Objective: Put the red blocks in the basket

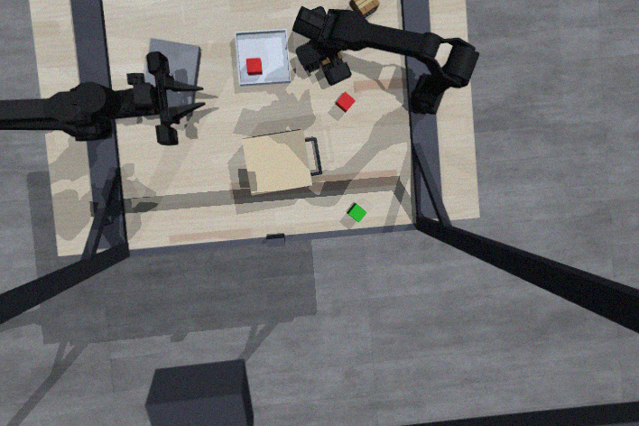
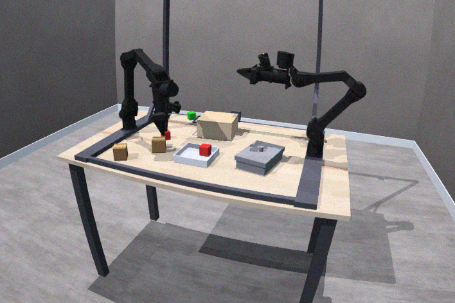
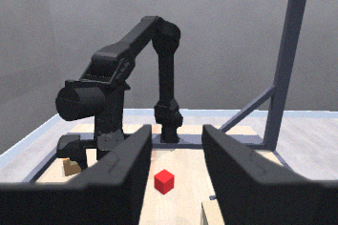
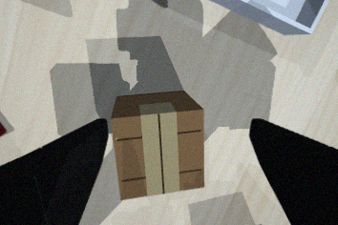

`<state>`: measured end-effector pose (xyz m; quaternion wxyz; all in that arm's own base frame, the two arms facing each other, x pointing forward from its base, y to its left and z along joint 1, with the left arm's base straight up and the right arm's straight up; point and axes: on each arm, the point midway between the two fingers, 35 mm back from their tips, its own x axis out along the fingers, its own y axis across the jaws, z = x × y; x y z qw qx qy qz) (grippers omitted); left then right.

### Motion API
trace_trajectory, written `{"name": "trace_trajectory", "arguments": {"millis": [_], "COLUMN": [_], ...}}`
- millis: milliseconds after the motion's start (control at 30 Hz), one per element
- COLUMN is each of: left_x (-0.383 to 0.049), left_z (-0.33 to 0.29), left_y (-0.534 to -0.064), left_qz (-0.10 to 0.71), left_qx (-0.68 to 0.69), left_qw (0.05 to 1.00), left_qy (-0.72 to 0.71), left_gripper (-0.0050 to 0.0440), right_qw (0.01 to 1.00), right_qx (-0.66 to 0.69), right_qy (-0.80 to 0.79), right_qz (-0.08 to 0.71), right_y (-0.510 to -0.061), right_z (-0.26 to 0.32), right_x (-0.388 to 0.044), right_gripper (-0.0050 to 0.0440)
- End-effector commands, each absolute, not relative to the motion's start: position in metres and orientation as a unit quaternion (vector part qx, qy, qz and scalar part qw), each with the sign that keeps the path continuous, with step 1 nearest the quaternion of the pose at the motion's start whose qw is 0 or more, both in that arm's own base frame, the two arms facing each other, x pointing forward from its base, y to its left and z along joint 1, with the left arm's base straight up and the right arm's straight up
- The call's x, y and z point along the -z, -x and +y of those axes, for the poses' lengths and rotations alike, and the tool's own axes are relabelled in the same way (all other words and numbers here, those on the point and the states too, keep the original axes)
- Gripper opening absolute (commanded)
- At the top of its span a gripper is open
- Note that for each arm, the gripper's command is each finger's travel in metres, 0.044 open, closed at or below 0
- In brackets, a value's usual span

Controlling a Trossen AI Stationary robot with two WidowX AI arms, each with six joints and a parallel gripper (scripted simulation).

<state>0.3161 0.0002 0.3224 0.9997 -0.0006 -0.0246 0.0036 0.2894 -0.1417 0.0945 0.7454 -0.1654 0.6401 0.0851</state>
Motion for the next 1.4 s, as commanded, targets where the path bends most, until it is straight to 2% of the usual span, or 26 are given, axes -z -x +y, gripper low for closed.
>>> {"name": "trace_trajectory", "arguments": {"millis": [0, 1267, 1367], "left_x": [-0.327, -0.336, -0.336], "left_z": [0.0, 0.001, 0.001], "left_y": [-0.316, -0.313, -0.313], "left_qz": [-0.033, -0.044, -0.044], "left_qx": [-0.006, -0.006, -0.006], "left_qw": [0.999, 0.999, 0.999], "left_qy": [-0.002, -0.001, -0.001], "left_gripper": [0.0135, 0.0135, 0.0135], "right_qw": [0.718, 0.705, 0.698], "right_qx": [-0.116, -0.138, -0.143], "right_qy": [0.165, 0.156, 0.148], "right_qz": [0.666, 0.678, 0.686], "right_y": [-0.283, -0.272, -0.268], "right_z": [-0.152, -0.149, -0.149], "right_x": [-0.094, -0.091, -0.073], "right_gripper": [0.035, 0.035, 0.035]}}
